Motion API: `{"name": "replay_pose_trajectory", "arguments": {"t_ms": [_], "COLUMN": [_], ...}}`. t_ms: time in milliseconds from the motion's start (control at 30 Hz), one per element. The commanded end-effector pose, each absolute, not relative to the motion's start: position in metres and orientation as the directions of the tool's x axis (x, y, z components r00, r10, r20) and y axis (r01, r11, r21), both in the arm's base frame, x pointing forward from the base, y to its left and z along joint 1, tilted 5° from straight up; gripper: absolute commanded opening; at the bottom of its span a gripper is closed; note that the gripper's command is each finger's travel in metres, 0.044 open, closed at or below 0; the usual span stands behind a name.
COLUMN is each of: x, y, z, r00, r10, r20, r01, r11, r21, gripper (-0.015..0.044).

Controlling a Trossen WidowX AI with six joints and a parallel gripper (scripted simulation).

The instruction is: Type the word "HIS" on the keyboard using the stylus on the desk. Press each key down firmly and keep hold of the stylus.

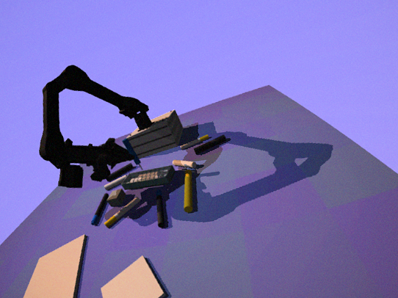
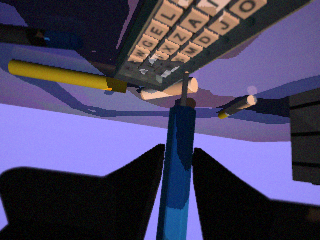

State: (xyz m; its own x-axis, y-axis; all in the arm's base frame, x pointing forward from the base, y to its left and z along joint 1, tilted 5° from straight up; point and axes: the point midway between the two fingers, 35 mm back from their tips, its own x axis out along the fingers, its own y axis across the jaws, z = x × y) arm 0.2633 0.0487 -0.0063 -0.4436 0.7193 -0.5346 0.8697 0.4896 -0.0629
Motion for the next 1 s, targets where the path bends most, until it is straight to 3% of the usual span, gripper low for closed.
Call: {"name": "replay_pose_trajectory", "arguments": {"t_ms": [0,967], "x": [0.255,0.250], "y": [0.075,0.082], "z": [-0.003,-0.022], "r00": [-0.443,-0.443], "r10": [0.722,0.723], "r20": [-0.532,-0.530], "r01": [0.870,0.870], "r11": [0.490,0.490], "r21": [-0.059,-0.059], "gripper": [0.0000,0.0000]}}
